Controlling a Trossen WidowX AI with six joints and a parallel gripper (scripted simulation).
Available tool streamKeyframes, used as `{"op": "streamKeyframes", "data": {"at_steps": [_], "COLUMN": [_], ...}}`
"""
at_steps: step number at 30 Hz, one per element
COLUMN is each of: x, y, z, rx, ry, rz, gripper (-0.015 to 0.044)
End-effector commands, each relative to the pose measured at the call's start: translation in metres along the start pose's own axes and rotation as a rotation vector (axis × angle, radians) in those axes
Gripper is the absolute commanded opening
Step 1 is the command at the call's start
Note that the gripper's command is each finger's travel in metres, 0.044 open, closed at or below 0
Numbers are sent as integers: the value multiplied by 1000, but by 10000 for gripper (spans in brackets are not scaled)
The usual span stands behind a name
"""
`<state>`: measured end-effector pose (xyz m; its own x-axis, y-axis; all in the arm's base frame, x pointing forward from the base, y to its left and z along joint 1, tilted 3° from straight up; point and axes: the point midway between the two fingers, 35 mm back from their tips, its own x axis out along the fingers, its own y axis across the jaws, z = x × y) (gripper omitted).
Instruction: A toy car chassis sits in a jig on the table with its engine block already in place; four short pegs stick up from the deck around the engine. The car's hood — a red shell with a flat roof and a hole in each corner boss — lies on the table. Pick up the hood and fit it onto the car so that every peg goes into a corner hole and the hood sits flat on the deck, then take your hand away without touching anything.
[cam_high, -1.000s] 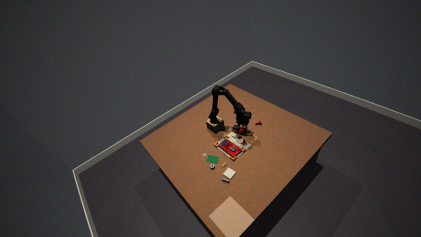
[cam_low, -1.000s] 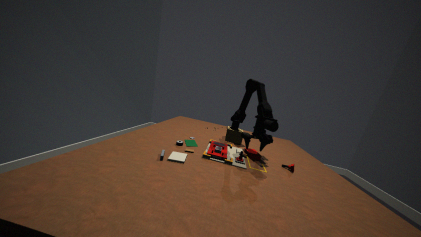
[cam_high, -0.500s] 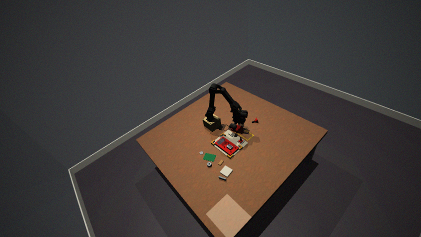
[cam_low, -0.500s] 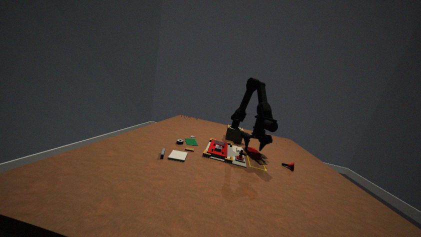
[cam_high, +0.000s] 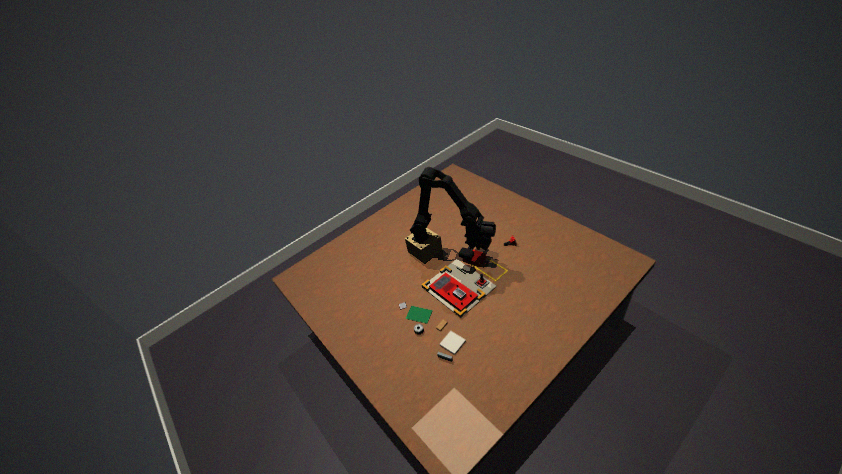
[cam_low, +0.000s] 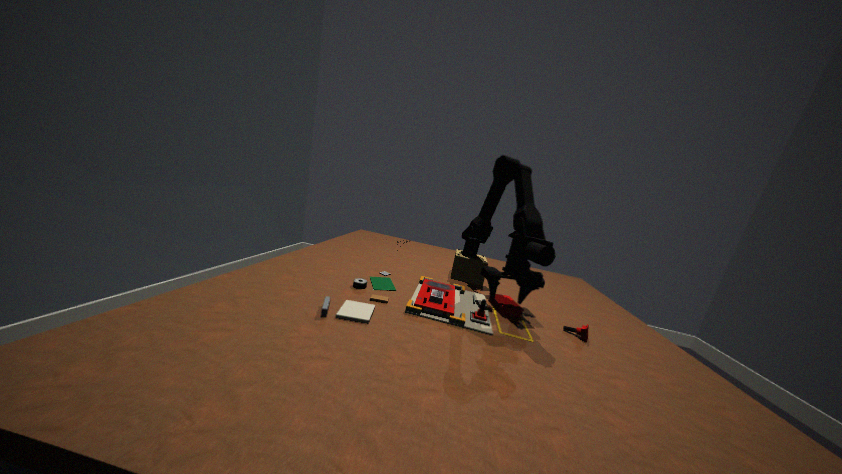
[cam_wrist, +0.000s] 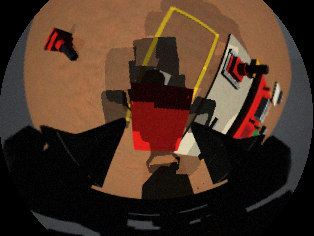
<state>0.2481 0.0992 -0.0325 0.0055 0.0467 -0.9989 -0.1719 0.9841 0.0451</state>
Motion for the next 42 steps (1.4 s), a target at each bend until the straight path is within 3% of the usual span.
{"op": "streamKeyframes", "data": {"at_steps": [1, 24, 28, 37, 42], "x": [4, 15, 12, 12, 9], "y": [0, 0, 0, 0, 0], "z": [-1, -1, 0, 0, 0], "rx": [6, 6, 0, 0, 0], "ry": [6, 6, 0, 0, 0], "rz": [3, 3, 0, 0, 0], "gripper": [440, 440, 335, 275, 144]}}
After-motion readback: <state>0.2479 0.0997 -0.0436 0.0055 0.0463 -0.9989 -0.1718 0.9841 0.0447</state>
